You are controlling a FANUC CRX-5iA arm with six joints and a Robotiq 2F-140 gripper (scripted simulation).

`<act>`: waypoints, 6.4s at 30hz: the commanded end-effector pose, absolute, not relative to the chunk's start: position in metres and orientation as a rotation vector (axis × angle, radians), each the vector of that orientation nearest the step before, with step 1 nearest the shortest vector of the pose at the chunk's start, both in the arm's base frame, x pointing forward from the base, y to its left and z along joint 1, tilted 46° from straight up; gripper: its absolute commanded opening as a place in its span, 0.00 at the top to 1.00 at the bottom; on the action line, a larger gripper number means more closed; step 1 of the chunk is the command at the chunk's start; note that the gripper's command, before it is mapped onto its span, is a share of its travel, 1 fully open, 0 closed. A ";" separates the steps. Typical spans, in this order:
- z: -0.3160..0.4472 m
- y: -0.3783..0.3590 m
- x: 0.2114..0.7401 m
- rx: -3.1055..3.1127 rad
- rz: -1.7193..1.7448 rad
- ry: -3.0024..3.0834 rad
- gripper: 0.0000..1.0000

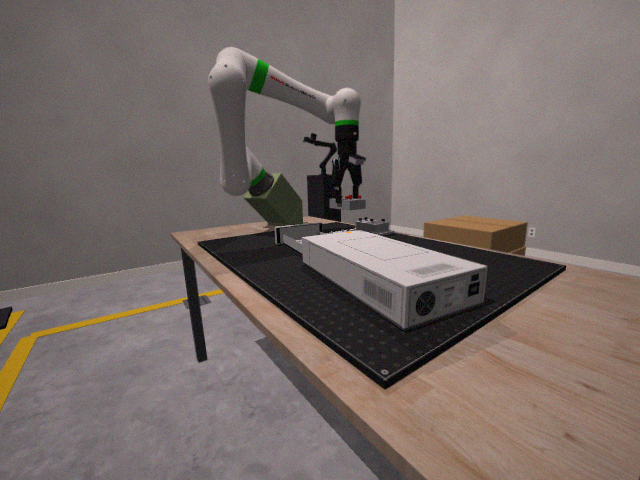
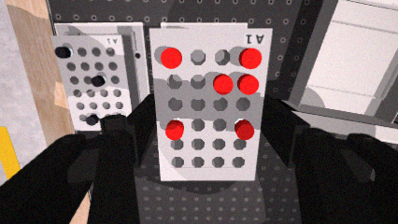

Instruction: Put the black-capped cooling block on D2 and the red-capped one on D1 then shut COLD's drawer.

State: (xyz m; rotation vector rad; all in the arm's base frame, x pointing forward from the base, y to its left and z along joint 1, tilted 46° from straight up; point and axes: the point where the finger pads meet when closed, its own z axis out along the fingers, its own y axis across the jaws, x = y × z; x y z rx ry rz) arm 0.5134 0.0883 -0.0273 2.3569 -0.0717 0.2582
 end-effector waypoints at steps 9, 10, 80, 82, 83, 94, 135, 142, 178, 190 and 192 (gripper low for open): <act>-0.053 0.063 0.520 2.358 0.261 -0.070 0.90; -0.056 0.061 0.521 2.358 0.261 -0.071 0.90; -0.077 0.039 0.526 2.358 0.261 -0.070 0.90; -0.077 0.040 0.526 2.358 0.261 -0.070 0.90; -0.077 0.040 0.526 2.358 0.261 -0.070 0.90; -0.075 0.041 0.526 2.358 0.261 -0.070 0.90; -0.086 0.030 0.529 2.358 0.261 -0.070 0.90; -0.087 0.030 0.529 2.358 0.261 -0.070 0.90; -0.085 0.032 0.528 2.358 0.261 -0.070 0.90; -0.085 0.032 0.528 2.358 0.261 -0.070 0.90; -0.085 0.032 0.528 2.358 0.261 -0.070 0.90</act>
